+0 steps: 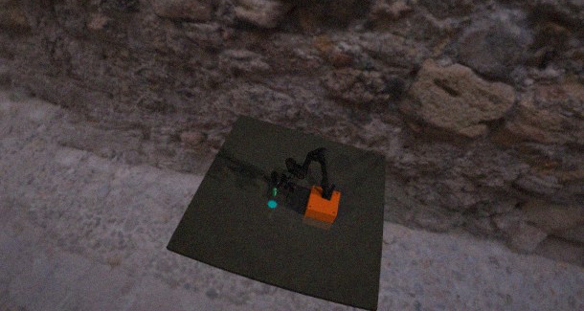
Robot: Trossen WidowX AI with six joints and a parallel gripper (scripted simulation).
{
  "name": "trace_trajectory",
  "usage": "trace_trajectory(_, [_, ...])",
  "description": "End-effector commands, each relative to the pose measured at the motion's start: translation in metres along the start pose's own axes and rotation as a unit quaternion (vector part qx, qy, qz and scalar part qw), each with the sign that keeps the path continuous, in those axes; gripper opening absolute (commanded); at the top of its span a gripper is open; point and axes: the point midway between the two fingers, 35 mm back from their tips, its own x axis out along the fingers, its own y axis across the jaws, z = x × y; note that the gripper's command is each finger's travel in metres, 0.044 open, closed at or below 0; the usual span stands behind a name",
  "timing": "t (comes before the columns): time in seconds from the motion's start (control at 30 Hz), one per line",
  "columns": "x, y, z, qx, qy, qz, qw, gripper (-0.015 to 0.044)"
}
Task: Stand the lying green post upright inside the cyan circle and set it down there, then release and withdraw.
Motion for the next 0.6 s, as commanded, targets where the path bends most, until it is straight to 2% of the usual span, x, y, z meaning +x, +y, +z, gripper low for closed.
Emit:
trace_trajectory(0.0, [0.000,0.001,0.000,0.002,-0.001,0.002,1.000,0.0023])
trace_trajectory(0.57, [0.004,-0.004,-0.032,0.002,-0.001,0.002,1.000,0.0023])
